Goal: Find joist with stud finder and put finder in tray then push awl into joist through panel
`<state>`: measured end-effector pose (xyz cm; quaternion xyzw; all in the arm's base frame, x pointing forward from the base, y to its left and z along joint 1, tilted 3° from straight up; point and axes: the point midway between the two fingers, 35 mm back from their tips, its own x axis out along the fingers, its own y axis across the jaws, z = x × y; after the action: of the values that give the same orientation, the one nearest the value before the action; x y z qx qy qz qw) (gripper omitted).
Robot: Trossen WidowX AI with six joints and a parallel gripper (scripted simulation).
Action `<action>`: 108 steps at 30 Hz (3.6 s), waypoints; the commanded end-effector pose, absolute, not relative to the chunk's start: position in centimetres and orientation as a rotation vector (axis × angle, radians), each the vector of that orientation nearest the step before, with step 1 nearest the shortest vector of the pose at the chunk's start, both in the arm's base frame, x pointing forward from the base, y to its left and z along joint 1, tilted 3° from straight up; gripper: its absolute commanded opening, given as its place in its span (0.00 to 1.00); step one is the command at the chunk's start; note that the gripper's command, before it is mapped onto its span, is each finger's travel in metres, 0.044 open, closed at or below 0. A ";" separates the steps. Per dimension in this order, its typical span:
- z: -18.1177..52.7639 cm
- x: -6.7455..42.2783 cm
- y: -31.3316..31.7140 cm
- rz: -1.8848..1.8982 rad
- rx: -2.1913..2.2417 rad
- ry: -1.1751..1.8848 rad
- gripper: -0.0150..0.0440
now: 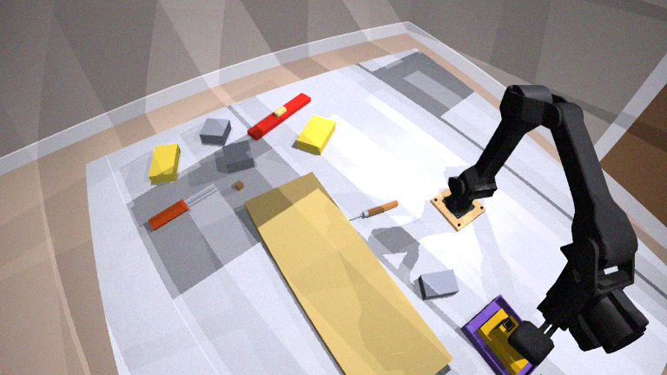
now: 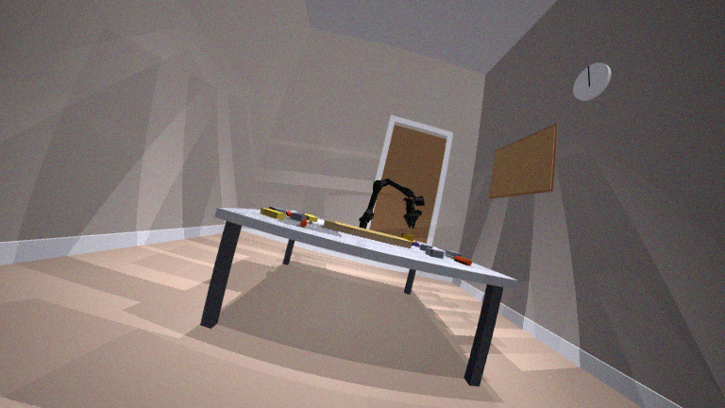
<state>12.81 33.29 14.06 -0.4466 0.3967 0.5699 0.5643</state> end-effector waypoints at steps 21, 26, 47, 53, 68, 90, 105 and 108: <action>11.3 24.2 5.3 0.479 -0.471 1.396 1.00; 10.4 22.0 -0.9 0.267 -0.291 1.477 1.00; 8.5 14.6 -8.6 -0.119 0.080 1.585 1.00; 8.5 15.1 -8.5 -0.119 0.081 1.585 1.00; 6.3 15.4 -8.7 -0.119 0.081 1.585 1.00; 3.5 15.4 -8.7 -0.119 0.081 1.585 1.00; 3.5 15.4 -8.7 -0.119 0.081 1.585 0.51; 3.5 15.4 -8.7 -0.119 0.081 1.585 0.38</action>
<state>15.56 -8.71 3.62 0.0358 0.7095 -0.0516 0.7019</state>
